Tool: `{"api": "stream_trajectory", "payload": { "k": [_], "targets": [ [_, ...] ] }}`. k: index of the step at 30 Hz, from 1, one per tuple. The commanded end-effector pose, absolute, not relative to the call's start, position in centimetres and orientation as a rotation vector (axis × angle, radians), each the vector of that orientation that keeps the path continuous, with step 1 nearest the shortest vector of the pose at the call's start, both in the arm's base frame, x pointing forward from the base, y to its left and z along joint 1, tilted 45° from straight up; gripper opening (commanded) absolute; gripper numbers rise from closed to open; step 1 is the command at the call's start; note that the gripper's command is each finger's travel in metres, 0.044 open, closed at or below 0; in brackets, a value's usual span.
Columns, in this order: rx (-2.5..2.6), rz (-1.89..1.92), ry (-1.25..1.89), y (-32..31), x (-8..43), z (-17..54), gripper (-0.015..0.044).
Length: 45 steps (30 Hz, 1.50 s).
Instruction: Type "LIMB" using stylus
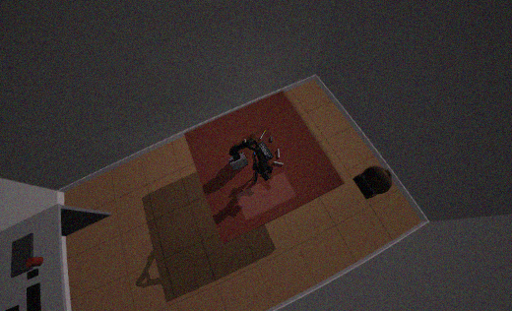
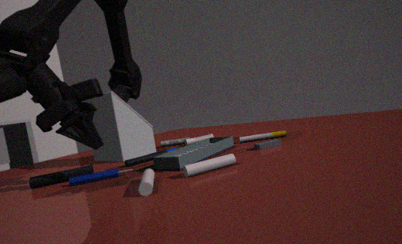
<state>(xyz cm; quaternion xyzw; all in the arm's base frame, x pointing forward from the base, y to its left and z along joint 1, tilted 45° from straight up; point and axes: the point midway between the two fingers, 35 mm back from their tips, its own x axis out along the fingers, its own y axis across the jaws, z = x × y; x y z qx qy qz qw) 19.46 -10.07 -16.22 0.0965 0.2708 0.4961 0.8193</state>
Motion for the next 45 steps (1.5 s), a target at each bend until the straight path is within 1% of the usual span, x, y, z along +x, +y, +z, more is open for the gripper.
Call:
{"api": "stream_trajectory", "payload": {
  "k": [1, 45],
  "targets": [
    [0.198, 1.054, 0.567, -10.1, 19.5, -16.5, 0.015],
    [0.199, 1.054, 0.565, -7.7, 19.7, -18.9, 0.015]
  ]
}}
